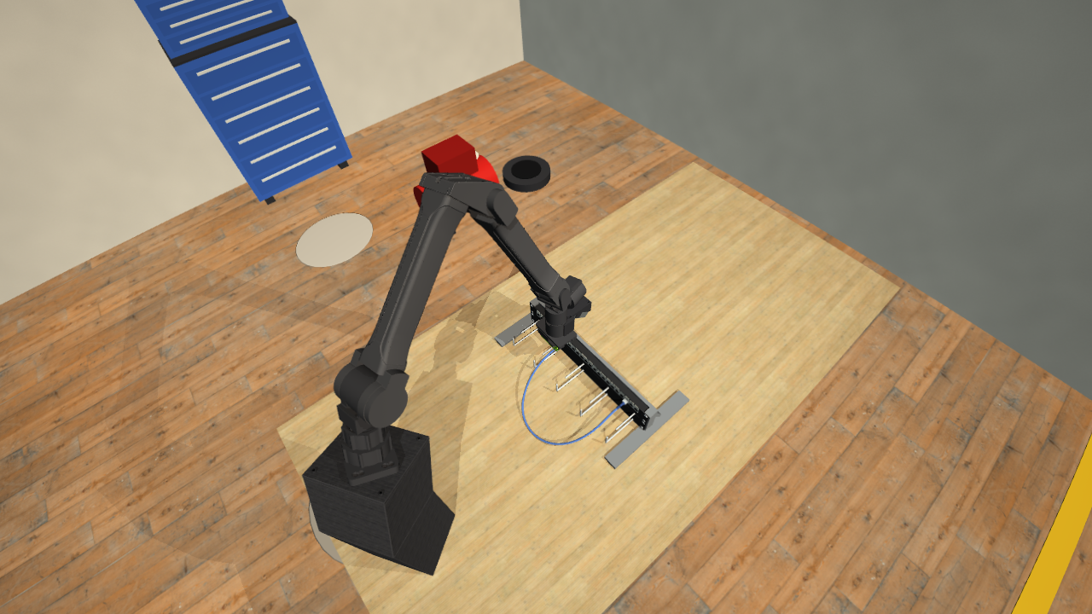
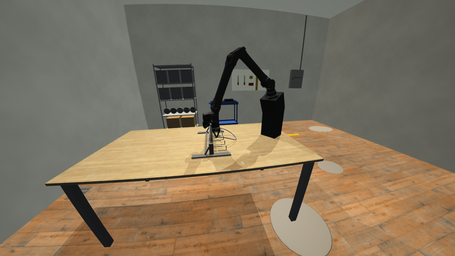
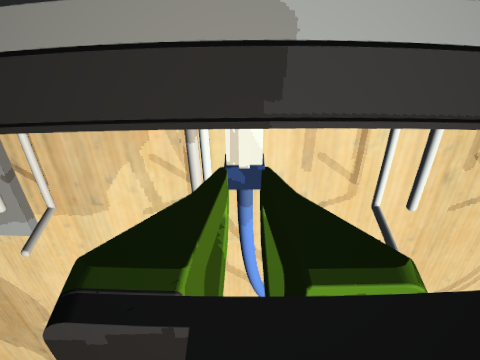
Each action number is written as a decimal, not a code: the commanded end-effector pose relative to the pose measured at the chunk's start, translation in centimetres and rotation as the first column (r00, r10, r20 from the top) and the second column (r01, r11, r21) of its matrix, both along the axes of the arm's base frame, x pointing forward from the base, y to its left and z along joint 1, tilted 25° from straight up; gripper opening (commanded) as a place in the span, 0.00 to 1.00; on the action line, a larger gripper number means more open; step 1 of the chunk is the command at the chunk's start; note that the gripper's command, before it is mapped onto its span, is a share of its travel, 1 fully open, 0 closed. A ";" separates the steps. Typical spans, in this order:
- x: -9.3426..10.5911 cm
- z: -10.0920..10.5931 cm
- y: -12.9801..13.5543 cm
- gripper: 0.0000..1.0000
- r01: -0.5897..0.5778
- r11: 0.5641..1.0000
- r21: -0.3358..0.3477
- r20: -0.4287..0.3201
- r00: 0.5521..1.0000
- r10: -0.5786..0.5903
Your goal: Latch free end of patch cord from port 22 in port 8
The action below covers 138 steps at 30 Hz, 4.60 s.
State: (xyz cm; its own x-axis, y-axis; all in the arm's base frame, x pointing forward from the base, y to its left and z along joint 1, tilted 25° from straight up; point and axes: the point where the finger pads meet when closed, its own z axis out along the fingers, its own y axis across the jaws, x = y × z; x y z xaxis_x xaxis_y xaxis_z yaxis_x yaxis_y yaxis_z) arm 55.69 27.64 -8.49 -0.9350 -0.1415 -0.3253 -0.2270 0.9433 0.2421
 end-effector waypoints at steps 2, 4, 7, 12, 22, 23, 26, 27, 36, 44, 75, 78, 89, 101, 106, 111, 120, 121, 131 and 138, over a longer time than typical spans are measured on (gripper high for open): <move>1.7 1.7 -0.3 0.00 0.010 1.000 0.010 0.034 0.999 -0.011; 1.7 1.8 -0.3 0.00 0.011 1.000 0.010 0.034 0.999 -0.011; 1.7 1.8 -0.3 0.00 0.011 1.000 0.010 0.035 0.999 -0.011; 1.8 1.9 -0.2 0.00 0.011 1.000 0.011 0.036 0.999 -0.011; 1.9 2.0 -0.2 0.00 0.012 1.000 0.013 0.039 0.999 -0.012; 1.9 2.0 -0.2 0.00 0.012 1.000 0.013 0.039 0.999 -0.012; 2.0 2.1 -0.2 0.00 0.012 1.000 0.013 0.040 0.999 -0.013; 2.0 2.1 -0.2 0.00 0.012 1.000 0.013 0.040 0.999 -0.013; 1.9 2.1 -0.2 0.00 0.014 1.000 0.013 0.038 0.999 -0.014; 1.8 1.9 -0.2 0.00 0.014 1.000 0.012 0.034 0.999 -0.014; 1.8 1.7 -0.3 0.00 0.016 1.000 0.011 0.028 0.999 -0.017; 1.8 1.7 -0.2 0.00 0.016 1.000 0.011 0.029 0.999 -0.016; 1.7 1.4 -0.1 0.00 0.014 1.000 0.010 0.025 1.000 -0.015; 1.2 1.0 0.0 0.00 0.011 1.000 0.009 0.021 1.000 -0.012; 1.0 0.8 0.0 0.00 0.010 1.000 0.009 0.019 1.000 -0.011; 0.8 0.7 0.0 0.00 0.010 1.000 0.009 0.017 1.000 -0.010; 0.3 0.2 0.1 0.00 0.007 1.000 0.008 0.012 1.000 -0.007; 0.3 0.1 0.1 0.00 0.007 1.000 0.008 0.010 1.000 -0.007; 0.2 0.1 0.4 0.00 0.004 1.000 0.008 0.008 1.000 -0.004; 0.4 0.2 0.6 0.00 0.003 1.000 0.009 0.009 1.000 -0.003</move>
